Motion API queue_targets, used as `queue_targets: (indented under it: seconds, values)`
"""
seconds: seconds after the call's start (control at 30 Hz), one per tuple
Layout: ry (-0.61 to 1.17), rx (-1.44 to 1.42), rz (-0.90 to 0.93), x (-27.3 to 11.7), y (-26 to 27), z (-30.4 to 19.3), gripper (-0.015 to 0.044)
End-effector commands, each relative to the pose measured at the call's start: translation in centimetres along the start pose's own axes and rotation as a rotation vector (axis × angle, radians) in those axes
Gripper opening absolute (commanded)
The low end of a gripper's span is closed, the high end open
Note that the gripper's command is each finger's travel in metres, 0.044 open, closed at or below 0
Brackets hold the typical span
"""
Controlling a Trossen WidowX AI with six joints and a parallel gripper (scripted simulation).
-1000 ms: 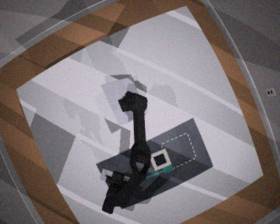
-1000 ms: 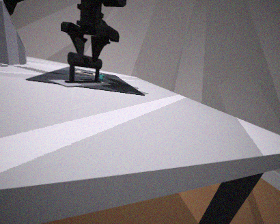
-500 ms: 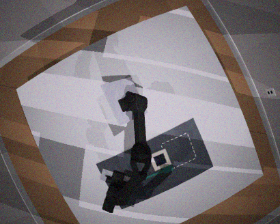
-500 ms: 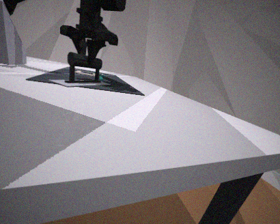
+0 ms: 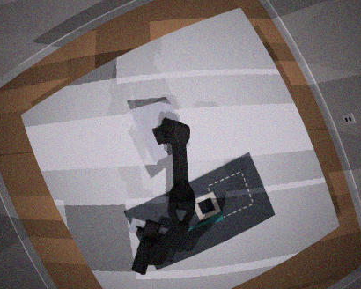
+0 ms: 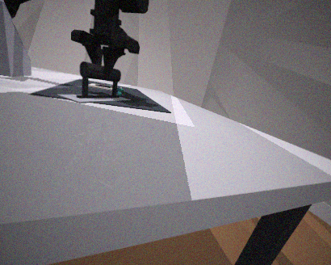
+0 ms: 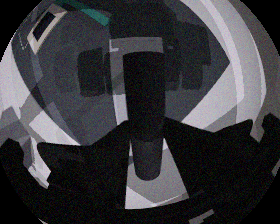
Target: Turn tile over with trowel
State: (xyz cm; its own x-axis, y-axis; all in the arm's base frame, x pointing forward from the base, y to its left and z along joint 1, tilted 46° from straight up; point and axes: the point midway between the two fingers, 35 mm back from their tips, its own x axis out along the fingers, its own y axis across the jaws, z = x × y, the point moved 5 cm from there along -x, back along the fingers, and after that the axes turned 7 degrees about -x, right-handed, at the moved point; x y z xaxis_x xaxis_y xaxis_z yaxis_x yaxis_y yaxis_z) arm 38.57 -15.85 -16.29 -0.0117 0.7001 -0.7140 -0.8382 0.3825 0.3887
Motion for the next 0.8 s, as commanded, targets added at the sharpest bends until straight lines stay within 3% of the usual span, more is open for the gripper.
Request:
queue_targets:
  seconds: [0.0,0.67,0.77]
  values:
    - [-0.002,0.001,-0.001,0.06,0.01,-0.03,0.0130]
    - [-0.002,-0.371,-0.001,0.07,0.00,-0.03,0.0130]
    - [-0.002,-0.371,-0.001,0.07,0.00,-0.03,0.0209]
